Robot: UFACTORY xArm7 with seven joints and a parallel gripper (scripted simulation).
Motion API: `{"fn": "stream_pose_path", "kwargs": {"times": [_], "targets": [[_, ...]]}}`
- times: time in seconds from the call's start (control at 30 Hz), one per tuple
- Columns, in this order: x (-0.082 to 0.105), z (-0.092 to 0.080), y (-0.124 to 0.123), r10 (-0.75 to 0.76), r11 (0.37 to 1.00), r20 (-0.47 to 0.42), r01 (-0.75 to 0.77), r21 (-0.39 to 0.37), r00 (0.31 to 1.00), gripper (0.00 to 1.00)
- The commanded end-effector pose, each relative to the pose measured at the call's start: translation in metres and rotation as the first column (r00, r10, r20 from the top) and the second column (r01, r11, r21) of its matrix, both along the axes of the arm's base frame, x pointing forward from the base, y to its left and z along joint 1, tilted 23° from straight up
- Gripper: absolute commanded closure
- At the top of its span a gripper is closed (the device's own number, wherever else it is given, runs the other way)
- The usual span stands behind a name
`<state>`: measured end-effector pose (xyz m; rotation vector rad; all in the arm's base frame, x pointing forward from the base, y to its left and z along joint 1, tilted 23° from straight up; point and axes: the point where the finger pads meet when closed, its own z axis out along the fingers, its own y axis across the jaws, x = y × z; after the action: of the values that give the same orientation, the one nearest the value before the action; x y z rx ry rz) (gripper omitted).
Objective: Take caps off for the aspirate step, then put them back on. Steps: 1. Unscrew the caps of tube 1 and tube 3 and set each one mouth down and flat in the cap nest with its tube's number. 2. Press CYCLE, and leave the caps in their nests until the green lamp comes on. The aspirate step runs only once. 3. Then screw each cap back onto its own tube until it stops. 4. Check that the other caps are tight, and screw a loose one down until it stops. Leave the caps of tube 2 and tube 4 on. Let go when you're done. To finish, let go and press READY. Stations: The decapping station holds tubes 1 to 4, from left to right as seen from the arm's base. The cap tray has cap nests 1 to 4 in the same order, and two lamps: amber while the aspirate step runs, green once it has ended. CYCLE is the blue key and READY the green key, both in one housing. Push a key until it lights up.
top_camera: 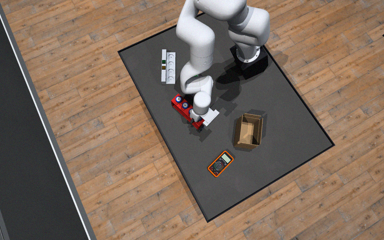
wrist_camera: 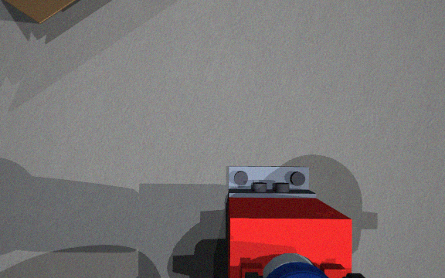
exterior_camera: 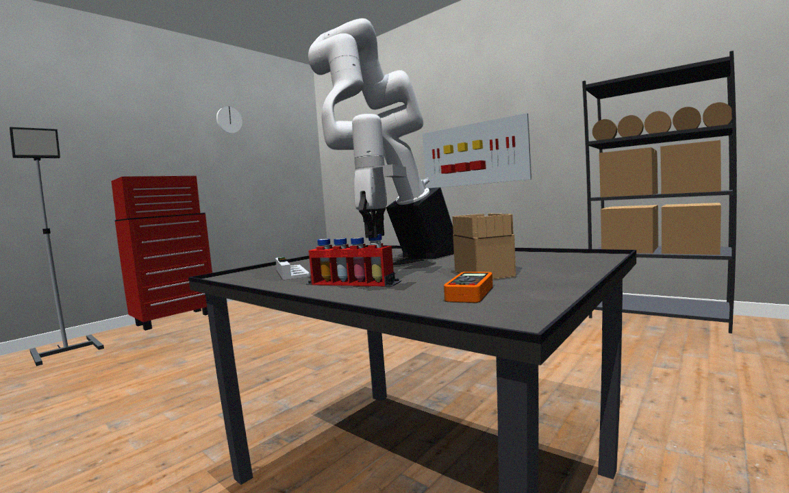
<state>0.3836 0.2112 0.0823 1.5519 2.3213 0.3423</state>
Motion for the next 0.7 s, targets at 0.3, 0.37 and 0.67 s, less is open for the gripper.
{"fn": "stream_pose_path", "kwargs": {"times": [0.3,0.37,0.67], "targets": [[-0.012,0.030,0.001,0.002,1.000,0.002,-0.002,0.003,1.000,1.00],[-0.010,0.030,-0.016,0.154,0.986,0.001,-0.153,-0.064,0.988,1.00],[-0.004,0.032,-0.063,0.530,0.818,-0.052,-0.527,-0.233,0.846,1.00]]}}
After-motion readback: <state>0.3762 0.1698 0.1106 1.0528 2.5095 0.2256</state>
